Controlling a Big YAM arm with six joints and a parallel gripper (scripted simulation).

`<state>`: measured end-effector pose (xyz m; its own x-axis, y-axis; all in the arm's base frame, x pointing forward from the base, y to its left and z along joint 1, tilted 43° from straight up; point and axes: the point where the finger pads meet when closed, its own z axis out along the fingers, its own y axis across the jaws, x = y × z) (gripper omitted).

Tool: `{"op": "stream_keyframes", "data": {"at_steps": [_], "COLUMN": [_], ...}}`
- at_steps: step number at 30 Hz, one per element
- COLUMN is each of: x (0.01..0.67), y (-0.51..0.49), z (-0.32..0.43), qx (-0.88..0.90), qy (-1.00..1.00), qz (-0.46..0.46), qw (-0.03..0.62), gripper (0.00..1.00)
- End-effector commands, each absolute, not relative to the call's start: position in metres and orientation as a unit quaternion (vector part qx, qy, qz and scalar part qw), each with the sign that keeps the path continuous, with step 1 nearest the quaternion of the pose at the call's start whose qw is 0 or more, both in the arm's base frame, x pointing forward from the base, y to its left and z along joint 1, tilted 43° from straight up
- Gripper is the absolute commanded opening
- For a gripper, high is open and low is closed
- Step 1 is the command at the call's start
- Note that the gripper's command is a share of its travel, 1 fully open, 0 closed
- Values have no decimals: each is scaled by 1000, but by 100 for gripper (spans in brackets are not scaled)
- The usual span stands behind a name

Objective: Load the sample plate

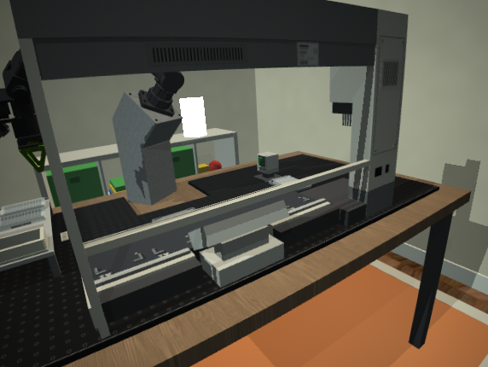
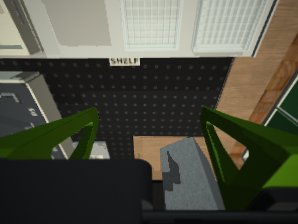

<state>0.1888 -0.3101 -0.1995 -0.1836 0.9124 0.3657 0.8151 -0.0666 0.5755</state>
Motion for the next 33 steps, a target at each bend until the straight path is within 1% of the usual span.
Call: {"op": "stream_keyframes", "data": {"at_steps": [1, 17, 20, 33], "x": [183, 192, 194, 193], "y": [-347, -410, -424, -418], "z": [-205, -228, -212, -214], "qx": [640, 640, 637, 639], "qy": [678, 678, 684, 682], "qz": [351, 350, 340, 343], "qw": [84, 86, 101, 96], "gripper": [100, 100, 100, 100]}}
